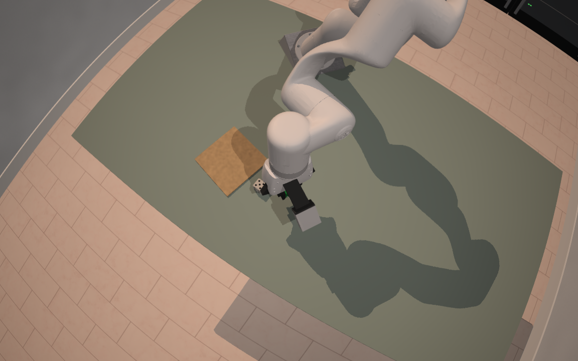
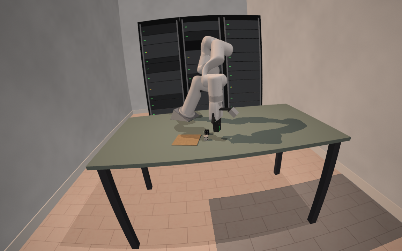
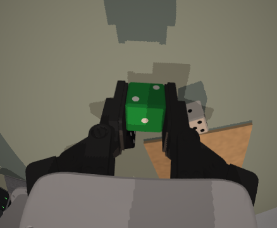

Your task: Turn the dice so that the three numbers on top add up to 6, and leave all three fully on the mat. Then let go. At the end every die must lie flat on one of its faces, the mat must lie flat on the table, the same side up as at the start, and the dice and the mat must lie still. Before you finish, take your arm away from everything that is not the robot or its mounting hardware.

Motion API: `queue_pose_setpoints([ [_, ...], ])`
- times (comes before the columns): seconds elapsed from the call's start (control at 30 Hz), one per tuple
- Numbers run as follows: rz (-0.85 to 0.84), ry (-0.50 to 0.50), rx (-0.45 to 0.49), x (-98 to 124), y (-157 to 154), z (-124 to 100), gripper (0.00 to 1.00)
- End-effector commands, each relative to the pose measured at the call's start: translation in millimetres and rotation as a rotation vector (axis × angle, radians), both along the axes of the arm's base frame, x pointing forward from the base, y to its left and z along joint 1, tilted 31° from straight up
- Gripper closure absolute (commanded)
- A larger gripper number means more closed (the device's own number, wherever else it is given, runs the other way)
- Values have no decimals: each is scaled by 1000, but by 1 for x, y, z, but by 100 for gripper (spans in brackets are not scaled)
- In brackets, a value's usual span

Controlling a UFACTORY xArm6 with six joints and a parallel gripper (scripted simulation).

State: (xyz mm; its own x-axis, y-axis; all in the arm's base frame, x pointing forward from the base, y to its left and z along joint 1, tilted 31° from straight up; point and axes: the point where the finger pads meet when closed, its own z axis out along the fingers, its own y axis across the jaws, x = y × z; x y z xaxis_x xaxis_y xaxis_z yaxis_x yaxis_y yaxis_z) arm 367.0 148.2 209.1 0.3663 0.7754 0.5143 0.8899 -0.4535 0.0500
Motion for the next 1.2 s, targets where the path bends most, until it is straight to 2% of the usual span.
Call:
queue_pose_setpoints([
  [0.0,2,3,2,-9,-12,24,79],
  [0.13,2,3,2,-15,-22,45,79],
  [0.23,2,3,2,-17,-26,52,79],
  [0.67,4,2,1,-18,-27,53,79],
  [0.8,40,-13,-17,-16,-41,45,79],
  [0.97,165,-67,-67,-16,-88,21,79],
  [1.07,165,-67,-67,-16,-88,21,79],
  [1.17,262,-113,-97,-20,-123,3,79],
])
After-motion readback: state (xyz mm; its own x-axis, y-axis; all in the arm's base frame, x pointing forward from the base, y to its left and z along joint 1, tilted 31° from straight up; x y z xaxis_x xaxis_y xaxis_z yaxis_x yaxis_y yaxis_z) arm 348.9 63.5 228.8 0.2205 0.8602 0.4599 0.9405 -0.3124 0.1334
